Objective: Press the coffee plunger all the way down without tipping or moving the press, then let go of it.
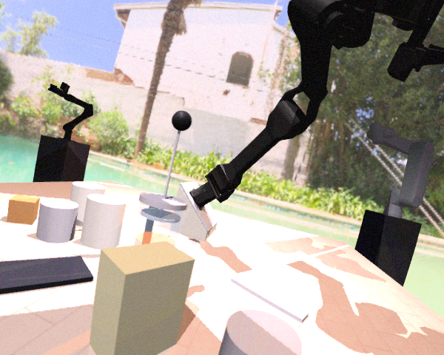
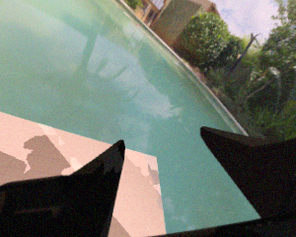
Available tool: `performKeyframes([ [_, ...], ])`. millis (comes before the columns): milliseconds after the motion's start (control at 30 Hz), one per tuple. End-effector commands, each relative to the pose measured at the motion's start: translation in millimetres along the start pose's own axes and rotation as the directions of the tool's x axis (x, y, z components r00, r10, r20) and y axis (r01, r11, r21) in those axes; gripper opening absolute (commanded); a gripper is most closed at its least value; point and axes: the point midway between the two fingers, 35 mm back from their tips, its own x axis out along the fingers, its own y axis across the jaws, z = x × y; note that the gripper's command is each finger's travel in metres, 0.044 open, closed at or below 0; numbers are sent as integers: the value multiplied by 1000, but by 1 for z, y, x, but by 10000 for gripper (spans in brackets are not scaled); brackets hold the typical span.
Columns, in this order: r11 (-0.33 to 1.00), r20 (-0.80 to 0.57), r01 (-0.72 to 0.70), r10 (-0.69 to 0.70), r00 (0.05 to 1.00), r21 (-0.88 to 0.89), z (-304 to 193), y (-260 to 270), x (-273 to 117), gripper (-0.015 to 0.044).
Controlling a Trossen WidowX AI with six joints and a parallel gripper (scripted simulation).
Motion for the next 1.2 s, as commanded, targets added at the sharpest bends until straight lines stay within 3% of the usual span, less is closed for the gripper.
performKeyframes([
  [0,1000,-7,7,-7,1000,6,-1,-2,-2,426],
  [167,982,-147,155,-138,980,111,-24,-29,-40,440],
  [300,913,-328,344,-263,907,221,-55,-45,-101,440],
  [500,800,-491,516,-332,805,305,-81,-37,-166,440],
  [867,547,-696,733,-335,635,406,-109,24,-265,440],
  [1167,271,-789,835,-284,544,479,-114,109,-318,440],
])
